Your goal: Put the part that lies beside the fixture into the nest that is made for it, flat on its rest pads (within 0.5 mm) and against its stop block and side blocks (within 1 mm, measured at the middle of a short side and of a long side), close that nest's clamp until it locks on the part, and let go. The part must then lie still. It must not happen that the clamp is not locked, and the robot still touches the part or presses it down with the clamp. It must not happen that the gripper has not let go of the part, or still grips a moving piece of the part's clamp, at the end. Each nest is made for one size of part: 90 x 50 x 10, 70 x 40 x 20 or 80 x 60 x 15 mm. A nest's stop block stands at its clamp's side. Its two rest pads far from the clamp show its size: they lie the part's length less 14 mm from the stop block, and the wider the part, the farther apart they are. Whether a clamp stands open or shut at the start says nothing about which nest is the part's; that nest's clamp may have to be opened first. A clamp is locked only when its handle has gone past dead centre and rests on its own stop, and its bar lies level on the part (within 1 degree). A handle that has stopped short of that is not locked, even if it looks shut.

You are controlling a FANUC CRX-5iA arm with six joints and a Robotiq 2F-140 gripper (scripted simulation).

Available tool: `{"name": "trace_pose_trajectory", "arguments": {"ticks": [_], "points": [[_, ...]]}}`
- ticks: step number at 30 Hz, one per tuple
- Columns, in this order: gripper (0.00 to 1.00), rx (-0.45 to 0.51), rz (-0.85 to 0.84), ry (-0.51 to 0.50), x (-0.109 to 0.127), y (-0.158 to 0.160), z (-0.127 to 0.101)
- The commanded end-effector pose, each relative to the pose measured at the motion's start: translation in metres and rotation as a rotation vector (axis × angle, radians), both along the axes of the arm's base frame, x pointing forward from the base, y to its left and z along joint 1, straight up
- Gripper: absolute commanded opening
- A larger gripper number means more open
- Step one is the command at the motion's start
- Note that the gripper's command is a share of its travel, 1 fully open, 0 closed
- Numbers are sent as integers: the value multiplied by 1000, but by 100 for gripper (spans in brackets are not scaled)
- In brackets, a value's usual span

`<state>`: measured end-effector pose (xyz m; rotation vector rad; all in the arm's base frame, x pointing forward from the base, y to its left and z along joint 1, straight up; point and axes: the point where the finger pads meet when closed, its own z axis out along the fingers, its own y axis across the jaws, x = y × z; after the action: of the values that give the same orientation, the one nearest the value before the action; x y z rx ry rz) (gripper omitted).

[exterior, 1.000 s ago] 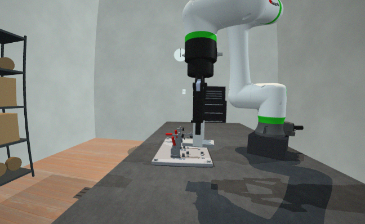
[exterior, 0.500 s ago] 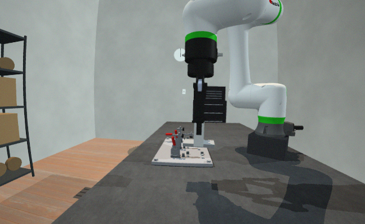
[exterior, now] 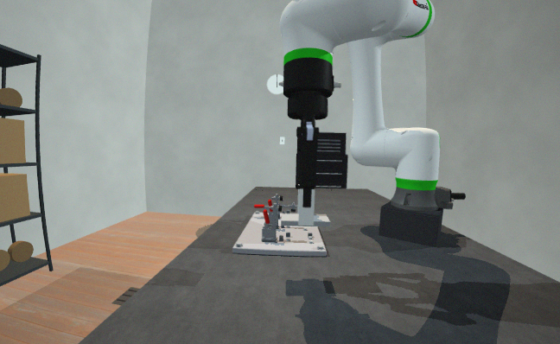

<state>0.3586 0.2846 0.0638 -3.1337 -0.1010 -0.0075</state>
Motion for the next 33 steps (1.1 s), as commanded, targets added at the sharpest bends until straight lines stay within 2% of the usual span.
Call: {"name": "trace_pose_trajectory", "arguments": {"ticks": [1, 33], "points": [[0, 0, 0, 0, 0, 0, 0], [0, 0, 0, 0, -5, 0, -21]]}}
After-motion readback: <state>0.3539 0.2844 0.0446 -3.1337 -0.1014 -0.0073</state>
